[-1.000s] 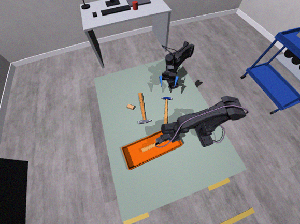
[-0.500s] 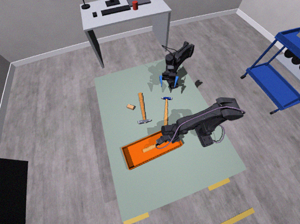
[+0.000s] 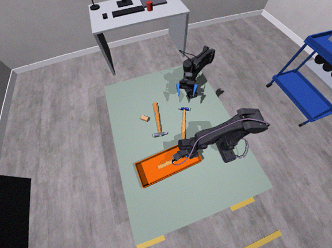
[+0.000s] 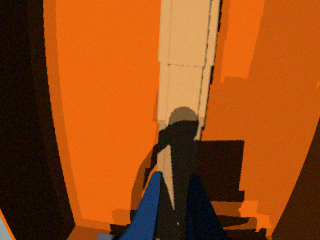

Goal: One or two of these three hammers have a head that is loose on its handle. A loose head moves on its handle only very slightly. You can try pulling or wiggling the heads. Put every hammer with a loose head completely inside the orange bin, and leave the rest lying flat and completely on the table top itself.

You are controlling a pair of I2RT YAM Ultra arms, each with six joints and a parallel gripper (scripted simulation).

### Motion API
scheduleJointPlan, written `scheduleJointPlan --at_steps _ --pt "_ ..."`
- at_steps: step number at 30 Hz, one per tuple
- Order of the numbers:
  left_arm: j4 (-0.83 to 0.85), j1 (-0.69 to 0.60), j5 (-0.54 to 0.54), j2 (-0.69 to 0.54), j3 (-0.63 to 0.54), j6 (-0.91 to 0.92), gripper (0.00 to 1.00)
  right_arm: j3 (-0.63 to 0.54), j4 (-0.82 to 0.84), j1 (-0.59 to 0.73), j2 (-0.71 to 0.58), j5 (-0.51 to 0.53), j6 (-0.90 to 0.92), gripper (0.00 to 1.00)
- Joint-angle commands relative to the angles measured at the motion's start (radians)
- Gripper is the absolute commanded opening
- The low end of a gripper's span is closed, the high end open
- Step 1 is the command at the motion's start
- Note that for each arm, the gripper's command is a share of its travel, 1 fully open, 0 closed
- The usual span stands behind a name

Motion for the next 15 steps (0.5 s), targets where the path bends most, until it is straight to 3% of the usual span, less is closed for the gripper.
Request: scheduleJointPlan --at_steps 1,15 --pt "0.028 0.002 -0.005 -0.004 0.004 0.000 0.07 0.006 0.018 -0.002 0.014 -0.007 -0.002 1.00" --pt "0.068 0.000 -0.014 0.011 -0.028 -0.007 0.07 0.006 0.018 -0.002 0.014 -0.007 -0.002 1.00"
